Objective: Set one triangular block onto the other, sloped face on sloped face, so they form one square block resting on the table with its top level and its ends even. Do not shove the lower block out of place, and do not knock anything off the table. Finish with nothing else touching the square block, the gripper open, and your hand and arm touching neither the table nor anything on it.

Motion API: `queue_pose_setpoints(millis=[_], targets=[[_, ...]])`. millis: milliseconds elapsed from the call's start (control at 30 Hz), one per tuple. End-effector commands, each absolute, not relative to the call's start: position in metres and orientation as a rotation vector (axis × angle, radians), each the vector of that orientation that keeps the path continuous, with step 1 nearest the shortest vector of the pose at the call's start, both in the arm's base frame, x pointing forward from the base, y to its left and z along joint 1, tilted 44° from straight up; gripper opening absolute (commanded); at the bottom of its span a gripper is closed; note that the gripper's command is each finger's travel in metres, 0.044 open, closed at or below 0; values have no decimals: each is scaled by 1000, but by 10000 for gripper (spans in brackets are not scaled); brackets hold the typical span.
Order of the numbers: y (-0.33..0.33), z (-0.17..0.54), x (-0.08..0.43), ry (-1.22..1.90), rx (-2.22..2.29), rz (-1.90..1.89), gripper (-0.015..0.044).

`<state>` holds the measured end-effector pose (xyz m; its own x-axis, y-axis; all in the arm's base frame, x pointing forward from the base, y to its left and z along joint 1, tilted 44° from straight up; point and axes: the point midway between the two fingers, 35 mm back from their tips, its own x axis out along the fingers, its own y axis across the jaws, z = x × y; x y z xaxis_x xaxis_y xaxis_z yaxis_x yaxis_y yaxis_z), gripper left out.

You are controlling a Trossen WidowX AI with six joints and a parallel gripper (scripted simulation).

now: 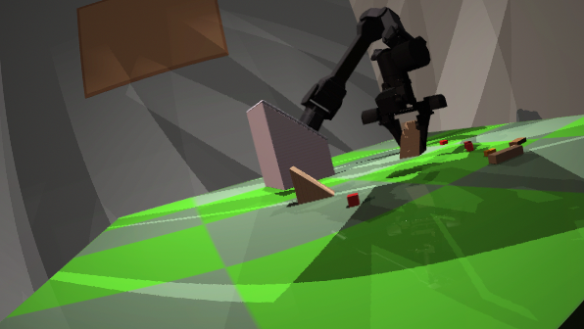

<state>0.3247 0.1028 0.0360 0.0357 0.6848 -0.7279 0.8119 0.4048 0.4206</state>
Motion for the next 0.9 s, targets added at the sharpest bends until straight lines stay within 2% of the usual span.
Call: queue_pose_setpoints(millis=[0,867], targets=[[103,36,325,1687,1300,-136,0],[102,35,324,1528,772,417,0]])
